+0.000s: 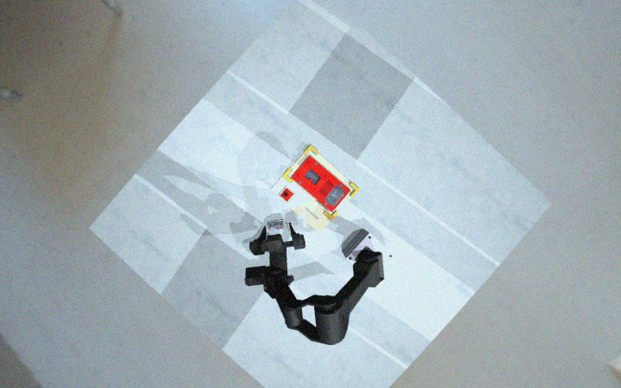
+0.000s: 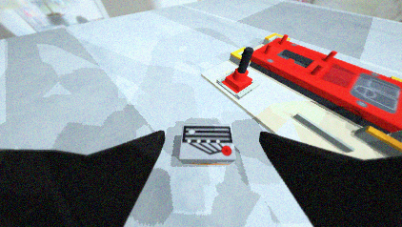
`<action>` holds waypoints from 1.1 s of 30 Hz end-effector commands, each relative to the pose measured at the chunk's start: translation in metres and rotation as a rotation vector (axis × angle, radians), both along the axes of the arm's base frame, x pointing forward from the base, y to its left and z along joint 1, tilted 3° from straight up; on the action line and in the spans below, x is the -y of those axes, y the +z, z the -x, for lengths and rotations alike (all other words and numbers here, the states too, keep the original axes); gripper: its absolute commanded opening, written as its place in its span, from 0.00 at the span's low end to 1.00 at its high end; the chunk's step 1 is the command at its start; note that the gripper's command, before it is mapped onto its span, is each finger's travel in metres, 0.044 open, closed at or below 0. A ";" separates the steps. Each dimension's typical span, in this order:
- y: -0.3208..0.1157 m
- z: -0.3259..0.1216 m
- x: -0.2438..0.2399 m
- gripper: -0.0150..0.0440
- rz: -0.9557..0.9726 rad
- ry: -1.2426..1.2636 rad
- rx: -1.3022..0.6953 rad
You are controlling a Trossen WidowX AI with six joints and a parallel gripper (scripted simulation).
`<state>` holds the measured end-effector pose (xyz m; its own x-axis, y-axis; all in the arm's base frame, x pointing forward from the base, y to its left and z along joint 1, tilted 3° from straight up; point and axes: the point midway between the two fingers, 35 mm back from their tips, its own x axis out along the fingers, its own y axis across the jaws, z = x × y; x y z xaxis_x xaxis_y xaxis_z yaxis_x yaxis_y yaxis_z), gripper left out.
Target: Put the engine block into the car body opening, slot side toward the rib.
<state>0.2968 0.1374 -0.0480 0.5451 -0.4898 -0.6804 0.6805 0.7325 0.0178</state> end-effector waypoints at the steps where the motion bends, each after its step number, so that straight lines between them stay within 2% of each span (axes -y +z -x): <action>1: 0.015 0.008 -0.011 1.00 -0.015 -0.001 0.006; 25: 0.014 0.008 -0.011 1.00 -0.012 0.004 0.004; 33: 0.011 0.004 -0.006 1.00 -0.176 -0.172 -0.010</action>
